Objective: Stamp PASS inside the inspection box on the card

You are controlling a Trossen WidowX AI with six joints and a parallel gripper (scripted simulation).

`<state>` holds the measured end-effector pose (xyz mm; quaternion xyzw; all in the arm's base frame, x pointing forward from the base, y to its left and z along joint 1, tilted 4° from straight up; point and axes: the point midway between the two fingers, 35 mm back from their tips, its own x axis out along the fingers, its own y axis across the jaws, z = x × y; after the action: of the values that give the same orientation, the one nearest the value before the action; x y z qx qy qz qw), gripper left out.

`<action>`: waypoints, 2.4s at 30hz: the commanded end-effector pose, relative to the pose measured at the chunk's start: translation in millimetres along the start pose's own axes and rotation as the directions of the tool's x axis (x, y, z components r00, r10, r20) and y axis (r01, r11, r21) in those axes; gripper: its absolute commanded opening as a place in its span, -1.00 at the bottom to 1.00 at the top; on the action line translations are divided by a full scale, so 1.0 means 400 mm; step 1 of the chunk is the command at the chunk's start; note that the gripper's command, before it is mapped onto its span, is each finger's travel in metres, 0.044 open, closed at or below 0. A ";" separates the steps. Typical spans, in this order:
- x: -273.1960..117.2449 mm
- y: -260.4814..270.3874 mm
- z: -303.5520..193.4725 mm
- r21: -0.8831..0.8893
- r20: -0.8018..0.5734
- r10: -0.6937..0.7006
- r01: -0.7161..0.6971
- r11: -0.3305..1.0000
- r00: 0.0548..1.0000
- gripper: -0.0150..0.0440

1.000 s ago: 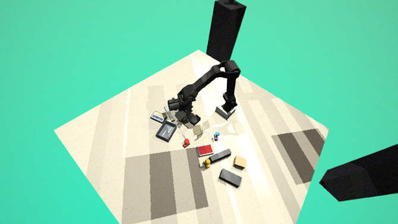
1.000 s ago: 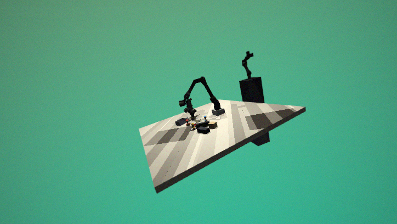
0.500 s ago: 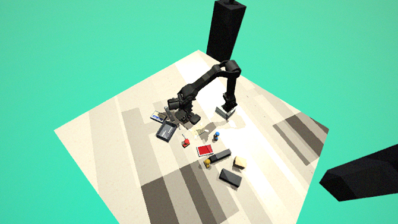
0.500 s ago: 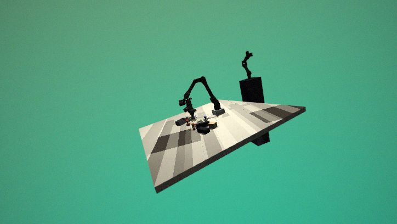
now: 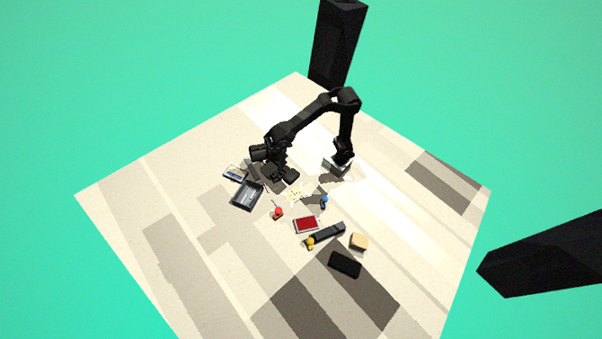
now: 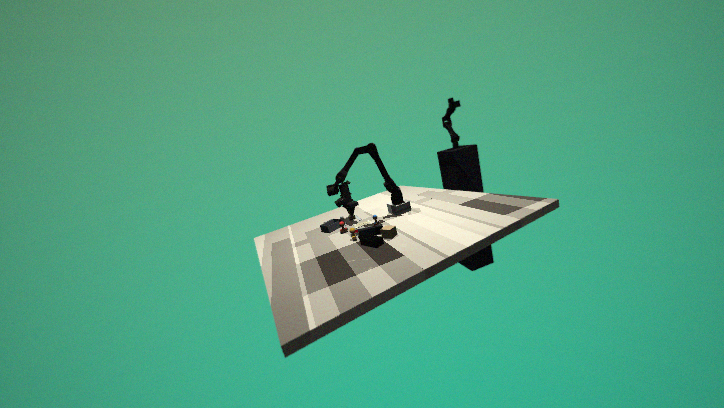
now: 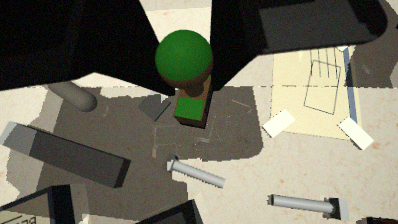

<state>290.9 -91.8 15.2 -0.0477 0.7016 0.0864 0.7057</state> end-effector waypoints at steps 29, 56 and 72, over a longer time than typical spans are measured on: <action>-0.046 -0.001 0.003 0.000 0.004 -0.008 0.008 1.000 1.000 -0.49; -0.079 0.000 0.002 0.000 0.004 -0.010 0.010 1.000 1.000 -0.49; -0.098 0.002 0.000 0.000 0.003 -0.011 0.011 1.000 1.000 -0.49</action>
<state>290.6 -92.2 50.3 -0.0488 0.7017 0.0853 0.7056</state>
